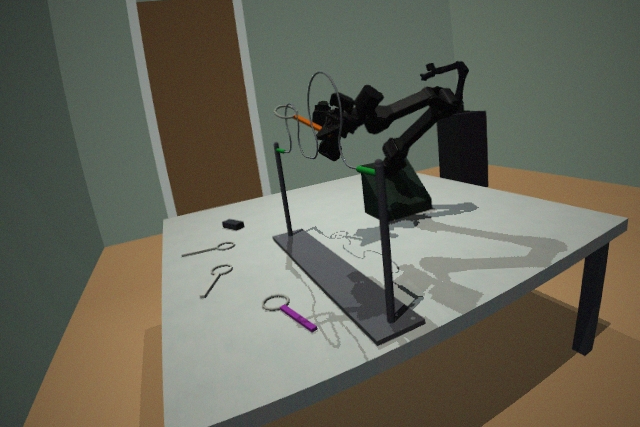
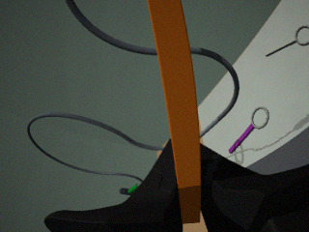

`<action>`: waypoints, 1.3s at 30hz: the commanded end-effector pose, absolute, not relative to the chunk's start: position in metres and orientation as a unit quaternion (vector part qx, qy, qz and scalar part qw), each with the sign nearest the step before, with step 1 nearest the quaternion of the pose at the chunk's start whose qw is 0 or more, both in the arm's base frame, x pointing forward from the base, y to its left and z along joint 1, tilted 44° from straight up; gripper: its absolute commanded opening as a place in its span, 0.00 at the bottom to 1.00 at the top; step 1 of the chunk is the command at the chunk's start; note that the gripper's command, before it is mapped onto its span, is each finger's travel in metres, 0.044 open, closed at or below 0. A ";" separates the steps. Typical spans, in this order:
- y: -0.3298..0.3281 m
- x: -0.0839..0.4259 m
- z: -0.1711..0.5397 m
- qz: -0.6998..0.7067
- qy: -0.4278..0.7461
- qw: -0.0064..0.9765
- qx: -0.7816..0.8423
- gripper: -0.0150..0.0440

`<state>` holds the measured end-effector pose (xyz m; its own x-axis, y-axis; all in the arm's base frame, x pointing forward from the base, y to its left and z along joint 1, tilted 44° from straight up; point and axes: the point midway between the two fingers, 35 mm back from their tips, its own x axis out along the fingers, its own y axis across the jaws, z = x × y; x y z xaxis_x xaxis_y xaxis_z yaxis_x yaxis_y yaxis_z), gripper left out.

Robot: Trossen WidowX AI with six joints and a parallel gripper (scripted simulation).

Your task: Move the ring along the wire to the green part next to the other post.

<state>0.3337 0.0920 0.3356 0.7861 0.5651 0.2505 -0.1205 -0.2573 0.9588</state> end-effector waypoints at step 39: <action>0.059 0.337 0.383 0.291 0.070 0.222 0.928 0.00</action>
<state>0.3366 0.0625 0.3800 0.8194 0.2886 0.4953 -0.0027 -0.8620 0.5068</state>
